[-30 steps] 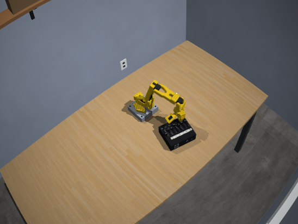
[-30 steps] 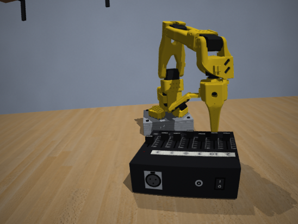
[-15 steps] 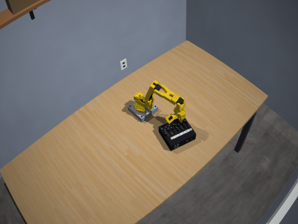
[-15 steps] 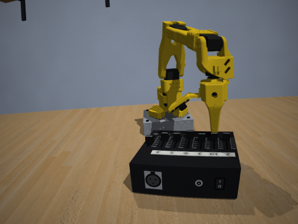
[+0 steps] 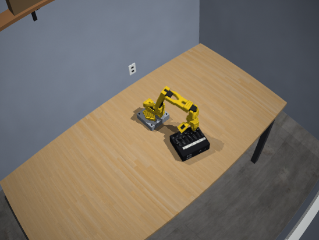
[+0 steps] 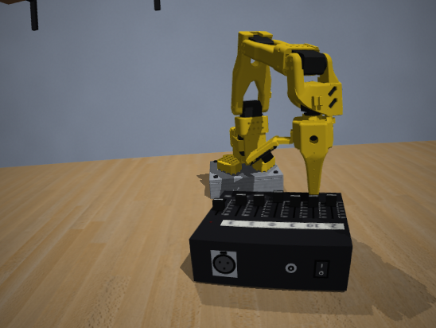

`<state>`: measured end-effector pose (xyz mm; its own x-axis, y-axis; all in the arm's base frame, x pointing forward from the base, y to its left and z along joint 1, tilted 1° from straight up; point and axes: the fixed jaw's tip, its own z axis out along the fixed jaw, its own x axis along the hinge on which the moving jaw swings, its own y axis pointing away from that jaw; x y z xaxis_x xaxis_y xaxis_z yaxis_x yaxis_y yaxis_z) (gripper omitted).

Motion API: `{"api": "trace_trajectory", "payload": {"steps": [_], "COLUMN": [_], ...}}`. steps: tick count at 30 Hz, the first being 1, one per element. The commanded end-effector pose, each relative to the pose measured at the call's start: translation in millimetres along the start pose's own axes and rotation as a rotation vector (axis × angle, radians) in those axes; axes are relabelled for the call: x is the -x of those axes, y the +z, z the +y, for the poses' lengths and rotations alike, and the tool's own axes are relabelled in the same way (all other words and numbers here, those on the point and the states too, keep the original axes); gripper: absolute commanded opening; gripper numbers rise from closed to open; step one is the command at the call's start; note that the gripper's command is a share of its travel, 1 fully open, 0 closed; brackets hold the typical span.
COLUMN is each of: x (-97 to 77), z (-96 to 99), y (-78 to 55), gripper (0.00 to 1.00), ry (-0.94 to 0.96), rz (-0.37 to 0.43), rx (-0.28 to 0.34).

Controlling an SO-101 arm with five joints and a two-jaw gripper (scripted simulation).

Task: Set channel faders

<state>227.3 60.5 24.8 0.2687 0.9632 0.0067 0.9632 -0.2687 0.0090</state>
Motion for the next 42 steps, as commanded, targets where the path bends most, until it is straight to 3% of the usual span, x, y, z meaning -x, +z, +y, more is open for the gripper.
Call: {"api": "trace_trajectory", "payload": {"steps": [1, 42], "x": [3.3, 3.8], "z": [3.1, 11.1], "y": [2.1, 1.6], "gripper": [0.00, 0.00], "ry": [0.008, 0.008], "rz": [-0.006, -0.006], "rx": [-0.008, -0.008]}}
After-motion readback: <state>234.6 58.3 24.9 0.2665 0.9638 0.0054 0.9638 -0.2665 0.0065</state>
